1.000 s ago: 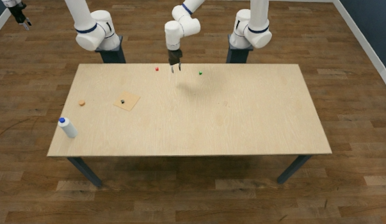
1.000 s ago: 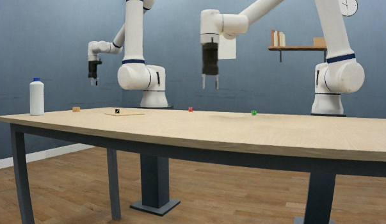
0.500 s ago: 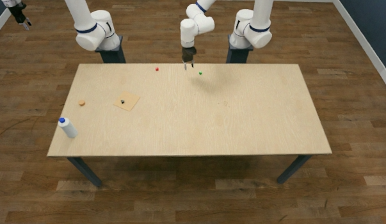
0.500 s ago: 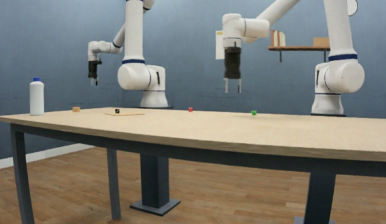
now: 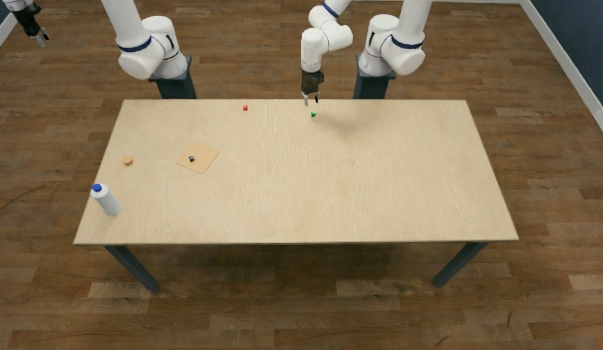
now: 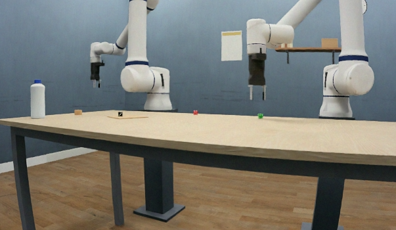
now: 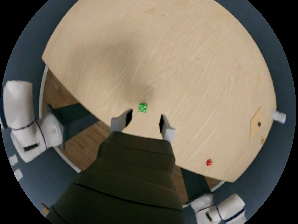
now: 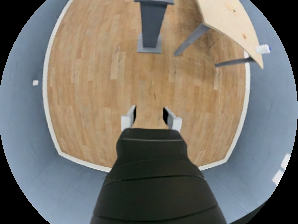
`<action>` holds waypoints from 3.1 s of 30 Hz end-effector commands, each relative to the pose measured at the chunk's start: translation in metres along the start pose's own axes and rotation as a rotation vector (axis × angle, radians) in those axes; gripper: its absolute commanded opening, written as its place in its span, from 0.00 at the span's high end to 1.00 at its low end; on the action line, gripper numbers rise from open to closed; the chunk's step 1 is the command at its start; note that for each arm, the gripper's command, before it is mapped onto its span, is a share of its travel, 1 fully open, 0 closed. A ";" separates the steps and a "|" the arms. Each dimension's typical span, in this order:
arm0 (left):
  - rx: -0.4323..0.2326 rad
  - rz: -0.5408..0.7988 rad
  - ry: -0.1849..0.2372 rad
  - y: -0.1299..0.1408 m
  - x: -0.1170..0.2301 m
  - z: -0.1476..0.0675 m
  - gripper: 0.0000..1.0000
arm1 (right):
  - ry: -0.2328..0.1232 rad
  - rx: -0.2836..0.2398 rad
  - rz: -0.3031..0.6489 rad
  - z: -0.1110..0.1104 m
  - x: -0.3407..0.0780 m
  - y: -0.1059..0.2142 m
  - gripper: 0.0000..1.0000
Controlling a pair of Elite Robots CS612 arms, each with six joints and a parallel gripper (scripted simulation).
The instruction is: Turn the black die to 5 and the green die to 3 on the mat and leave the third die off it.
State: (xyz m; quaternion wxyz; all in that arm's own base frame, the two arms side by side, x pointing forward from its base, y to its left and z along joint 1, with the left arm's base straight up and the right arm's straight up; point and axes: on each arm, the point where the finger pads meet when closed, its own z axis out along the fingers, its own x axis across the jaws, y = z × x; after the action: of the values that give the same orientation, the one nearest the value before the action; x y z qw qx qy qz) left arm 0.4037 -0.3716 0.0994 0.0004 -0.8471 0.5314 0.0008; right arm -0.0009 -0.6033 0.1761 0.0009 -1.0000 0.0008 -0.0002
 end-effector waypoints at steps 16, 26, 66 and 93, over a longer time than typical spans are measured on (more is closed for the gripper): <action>0.000 0.003 0.002 0.000 -0.013 0.002 0.30 | 0.000 -0.002 0.000 -0.001 0.000 0.001 0.00; 0.000 0.003 0.002 0.000 -0.013 0.002 0.30 | 0.000 -0.002 0.000 -0.001 0.000 0.001 0.00; 0.000 0.003 0.002 0.000 -0.013 0.038 0.30 | 0.000 -0.002 0.000 -0.001 0.000 0.001 0.00; 0.000 0.003 0.002 0.000 -0.013 0.054 0.30 | 0.000 -0.002 0.000 -0.001 0.000 0.001 0.00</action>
State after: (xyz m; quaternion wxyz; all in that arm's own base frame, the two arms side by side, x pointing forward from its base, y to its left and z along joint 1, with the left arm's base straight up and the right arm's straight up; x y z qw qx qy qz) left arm 0.3975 -0.3598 0.0453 0.0003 -0.8463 0.5328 0.0005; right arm -0.0009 -0.6033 0.1761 0.0009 -1.0000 0.0008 -0.0002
